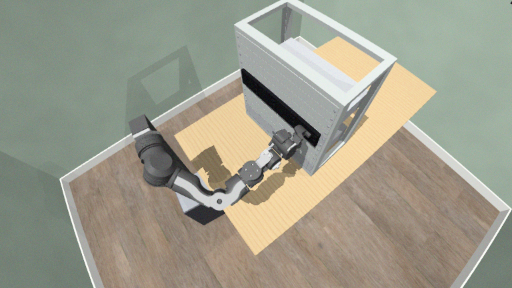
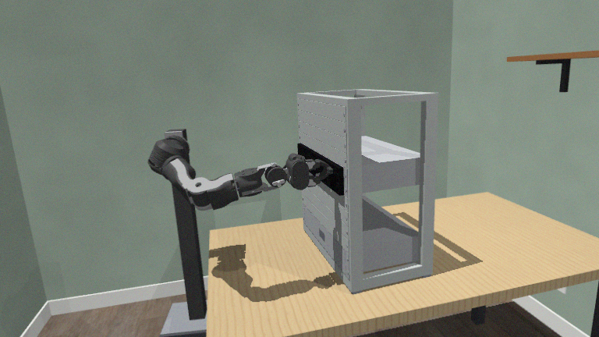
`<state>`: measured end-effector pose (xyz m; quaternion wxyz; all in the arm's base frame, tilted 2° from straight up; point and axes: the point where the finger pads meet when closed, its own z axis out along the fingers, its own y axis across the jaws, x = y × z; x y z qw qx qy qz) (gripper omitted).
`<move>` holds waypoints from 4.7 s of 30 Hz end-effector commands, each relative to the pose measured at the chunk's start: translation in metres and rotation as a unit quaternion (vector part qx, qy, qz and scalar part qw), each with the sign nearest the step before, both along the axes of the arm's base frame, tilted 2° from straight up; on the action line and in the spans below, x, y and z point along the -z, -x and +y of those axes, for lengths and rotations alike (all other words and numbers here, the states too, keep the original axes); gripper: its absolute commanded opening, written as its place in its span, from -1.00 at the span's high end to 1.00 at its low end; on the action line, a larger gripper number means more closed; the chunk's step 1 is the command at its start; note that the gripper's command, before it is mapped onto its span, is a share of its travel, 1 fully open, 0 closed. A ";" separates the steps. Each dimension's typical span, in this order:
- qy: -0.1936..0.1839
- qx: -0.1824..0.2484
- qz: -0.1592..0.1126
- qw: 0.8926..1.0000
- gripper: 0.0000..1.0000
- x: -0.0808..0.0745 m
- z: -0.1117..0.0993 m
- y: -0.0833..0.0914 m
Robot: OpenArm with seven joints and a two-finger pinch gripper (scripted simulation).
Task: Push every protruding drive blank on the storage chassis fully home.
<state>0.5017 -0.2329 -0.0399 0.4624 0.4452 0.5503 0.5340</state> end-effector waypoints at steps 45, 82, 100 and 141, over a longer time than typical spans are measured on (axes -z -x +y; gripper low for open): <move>0.003 -0.004 0.001 1.000 1.00 0.000 0.004 -0.007; 0.004 -0.005 -0.001 1.000 1.00 -0.003 0.003 0.006; 0.004 -0.005 -0.002 1.000 1.00 -0.004 -0.011 0.080; 0.004 -0.004 -0.002 1.000 1.00 -0.004 -0.022 0.137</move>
